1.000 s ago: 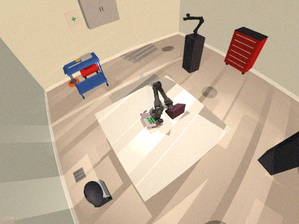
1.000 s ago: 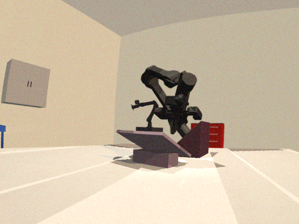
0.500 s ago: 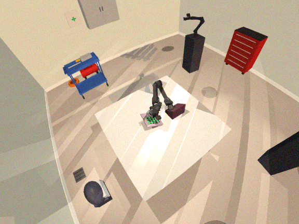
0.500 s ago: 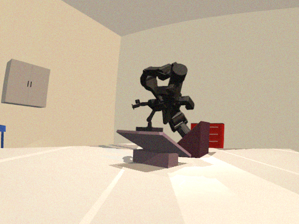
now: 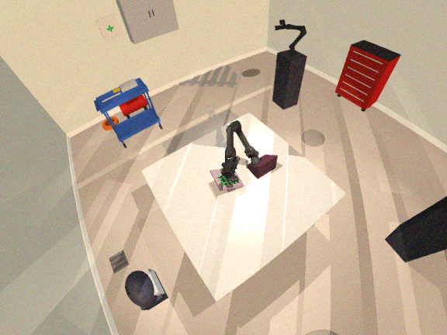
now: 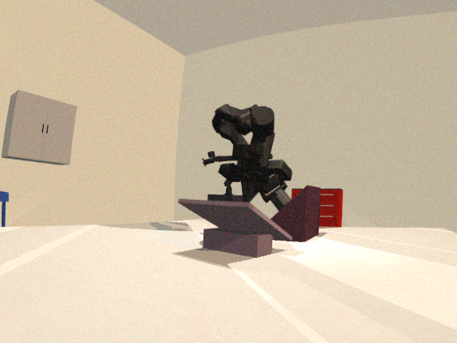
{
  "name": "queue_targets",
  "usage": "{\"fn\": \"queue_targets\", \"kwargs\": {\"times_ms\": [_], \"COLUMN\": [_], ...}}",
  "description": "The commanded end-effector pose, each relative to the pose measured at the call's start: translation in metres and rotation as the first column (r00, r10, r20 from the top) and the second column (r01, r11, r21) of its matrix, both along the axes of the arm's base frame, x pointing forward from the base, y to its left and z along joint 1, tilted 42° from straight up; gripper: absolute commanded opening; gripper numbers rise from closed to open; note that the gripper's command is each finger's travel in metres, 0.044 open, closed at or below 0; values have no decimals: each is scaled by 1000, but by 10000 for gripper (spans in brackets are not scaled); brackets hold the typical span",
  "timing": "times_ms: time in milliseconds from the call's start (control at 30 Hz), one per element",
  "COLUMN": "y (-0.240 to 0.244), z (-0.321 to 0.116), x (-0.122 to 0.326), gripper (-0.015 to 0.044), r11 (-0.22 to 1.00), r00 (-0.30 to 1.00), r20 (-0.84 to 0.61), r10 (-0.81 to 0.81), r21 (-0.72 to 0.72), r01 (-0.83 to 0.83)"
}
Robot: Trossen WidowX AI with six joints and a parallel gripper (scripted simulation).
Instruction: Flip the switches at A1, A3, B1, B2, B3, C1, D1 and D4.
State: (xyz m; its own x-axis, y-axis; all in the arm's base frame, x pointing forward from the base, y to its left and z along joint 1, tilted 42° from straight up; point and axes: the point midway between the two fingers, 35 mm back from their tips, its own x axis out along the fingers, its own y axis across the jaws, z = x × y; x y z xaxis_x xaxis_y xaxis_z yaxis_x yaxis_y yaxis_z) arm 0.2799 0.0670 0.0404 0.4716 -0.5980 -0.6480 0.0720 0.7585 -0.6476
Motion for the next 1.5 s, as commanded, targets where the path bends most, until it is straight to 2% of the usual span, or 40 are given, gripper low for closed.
{"fn": "queue_targets", "kwargs": {"times_ms": [0, 1467], "y": [-2, -10], "z": [-5, -13], "x": [0, 6], "gripper": [0, 0], "r11": [1000, 1000], "r00": [1000, 1000], "r20": [-12, -12], "r10": [6, 6], "r21": [-9, -9], "r01": [-6, -6]}}
